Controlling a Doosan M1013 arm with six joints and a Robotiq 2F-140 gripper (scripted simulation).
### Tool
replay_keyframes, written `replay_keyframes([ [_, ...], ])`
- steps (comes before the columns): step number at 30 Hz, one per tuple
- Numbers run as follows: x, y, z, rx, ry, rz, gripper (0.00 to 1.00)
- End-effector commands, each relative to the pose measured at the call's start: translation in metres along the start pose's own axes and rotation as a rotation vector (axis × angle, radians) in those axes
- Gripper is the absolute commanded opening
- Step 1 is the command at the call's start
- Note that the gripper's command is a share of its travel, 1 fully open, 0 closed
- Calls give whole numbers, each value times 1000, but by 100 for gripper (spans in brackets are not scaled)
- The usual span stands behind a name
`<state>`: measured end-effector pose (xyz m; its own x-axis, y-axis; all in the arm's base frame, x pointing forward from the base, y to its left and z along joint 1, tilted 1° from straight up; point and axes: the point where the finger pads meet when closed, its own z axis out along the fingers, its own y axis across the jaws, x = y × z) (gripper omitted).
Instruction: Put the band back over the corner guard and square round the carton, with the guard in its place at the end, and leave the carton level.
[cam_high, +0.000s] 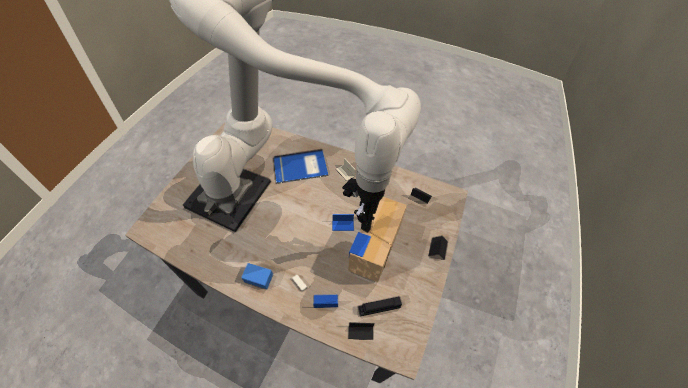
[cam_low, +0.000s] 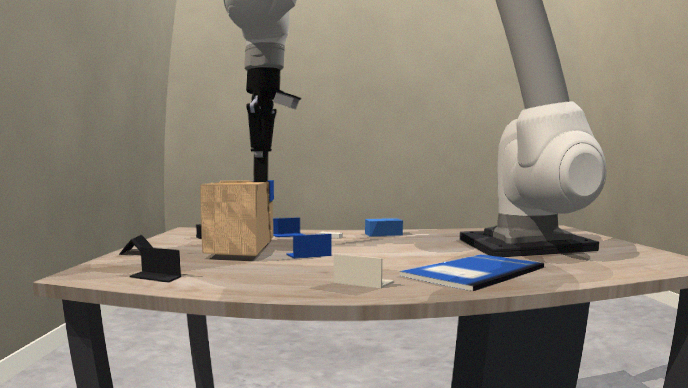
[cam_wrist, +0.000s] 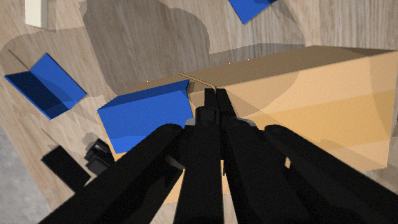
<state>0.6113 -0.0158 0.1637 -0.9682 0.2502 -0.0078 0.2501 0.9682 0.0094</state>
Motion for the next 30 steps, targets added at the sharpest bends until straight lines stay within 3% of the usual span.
replay_keyframes([
  [1,0,0,-1,-1,-1,0,10],
  [30,0,0,-6,-1,-1,0,10],
])
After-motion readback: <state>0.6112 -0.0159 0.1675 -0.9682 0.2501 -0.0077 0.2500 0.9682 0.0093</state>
